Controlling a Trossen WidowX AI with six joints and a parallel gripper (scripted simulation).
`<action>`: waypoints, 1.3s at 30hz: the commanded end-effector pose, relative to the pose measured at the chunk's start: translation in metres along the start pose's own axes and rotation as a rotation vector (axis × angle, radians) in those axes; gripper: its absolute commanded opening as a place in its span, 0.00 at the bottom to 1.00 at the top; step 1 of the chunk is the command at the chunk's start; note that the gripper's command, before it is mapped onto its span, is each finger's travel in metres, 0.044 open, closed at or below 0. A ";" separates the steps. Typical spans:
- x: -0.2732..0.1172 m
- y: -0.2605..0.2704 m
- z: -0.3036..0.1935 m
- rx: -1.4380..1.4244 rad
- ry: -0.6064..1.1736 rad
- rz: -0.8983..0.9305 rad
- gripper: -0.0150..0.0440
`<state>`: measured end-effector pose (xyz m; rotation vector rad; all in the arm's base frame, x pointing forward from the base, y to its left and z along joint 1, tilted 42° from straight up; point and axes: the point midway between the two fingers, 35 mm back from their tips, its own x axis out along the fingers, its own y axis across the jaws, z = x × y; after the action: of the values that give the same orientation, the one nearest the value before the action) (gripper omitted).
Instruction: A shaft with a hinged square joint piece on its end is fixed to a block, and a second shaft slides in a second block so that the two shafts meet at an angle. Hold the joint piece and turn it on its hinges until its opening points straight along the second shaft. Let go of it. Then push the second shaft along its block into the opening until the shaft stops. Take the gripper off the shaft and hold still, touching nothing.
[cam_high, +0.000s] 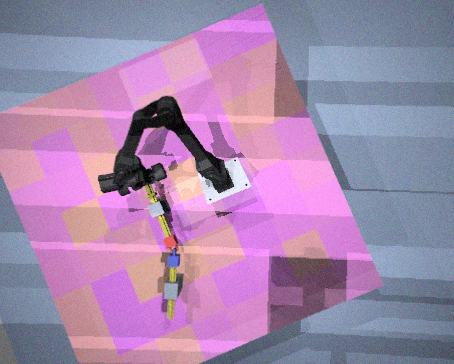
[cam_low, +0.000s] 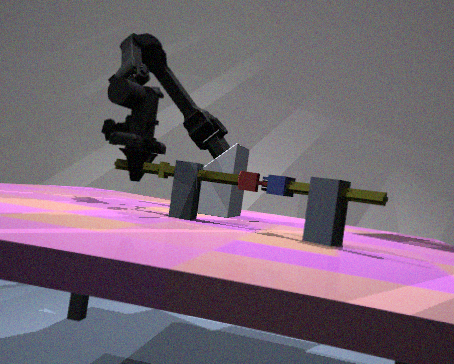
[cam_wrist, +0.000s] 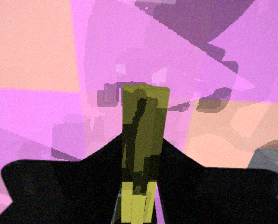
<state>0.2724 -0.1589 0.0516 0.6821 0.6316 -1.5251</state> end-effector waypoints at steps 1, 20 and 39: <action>0.001 0.000 -0.009 0.001 0.003 0.001 0.25; 0.001 0.000 -0.034 0.001 0.004 0.001 0.25; 0.000 0.000 -0.030 0.003 0.000 0.000 0.41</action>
<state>0.2735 -0.1371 0.0315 0.6840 0.6289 -1.5275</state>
